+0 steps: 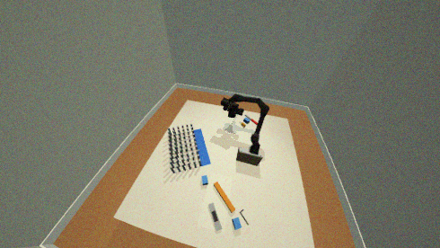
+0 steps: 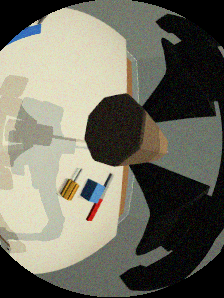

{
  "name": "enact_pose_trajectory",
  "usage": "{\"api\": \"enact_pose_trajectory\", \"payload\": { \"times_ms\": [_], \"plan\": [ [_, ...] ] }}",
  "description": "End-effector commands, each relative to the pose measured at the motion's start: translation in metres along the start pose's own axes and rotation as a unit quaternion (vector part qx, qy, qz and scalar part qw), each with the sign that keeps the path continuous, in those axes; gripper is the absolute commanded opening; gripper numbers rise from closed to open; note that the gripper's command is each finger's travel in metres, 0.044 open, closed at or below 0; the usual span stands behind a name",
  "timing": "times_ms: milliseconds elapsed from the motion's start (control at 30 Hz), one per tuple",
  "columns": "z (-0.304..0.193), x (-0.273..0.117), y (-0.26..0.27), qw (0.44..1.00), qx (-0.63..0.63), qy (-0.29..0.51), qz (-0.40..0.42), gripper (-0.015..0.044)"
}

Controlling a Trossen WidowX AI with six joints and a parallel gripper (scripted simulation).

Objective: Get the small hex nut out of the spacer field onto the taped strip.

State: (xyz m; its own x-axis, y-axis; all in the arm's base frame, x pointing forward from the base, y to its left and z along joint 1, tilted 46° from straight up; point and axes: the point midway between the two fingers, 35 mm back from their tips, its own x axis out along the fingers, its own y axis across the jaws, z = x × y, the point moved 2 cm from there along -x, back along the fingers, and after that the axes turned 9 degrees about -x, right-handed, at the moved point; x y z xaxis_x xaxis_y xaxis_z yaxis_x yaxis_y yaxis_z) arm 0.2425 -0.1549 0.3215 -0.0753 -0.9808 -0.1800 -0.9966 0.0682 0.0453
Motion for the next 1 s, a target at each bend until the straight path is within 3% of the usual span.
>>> {"api": "enact_pose_trajectory", "payload": {
  "times_ms": [0,967],
  "plan": [
    [-0.004,0.0,0.0,1.0,-0.009,0.007,0.002,0.0],
    [0.008,0.011,-0.006,1.0,-0.008,-0.003,0.008,0.0]
  ]
}}
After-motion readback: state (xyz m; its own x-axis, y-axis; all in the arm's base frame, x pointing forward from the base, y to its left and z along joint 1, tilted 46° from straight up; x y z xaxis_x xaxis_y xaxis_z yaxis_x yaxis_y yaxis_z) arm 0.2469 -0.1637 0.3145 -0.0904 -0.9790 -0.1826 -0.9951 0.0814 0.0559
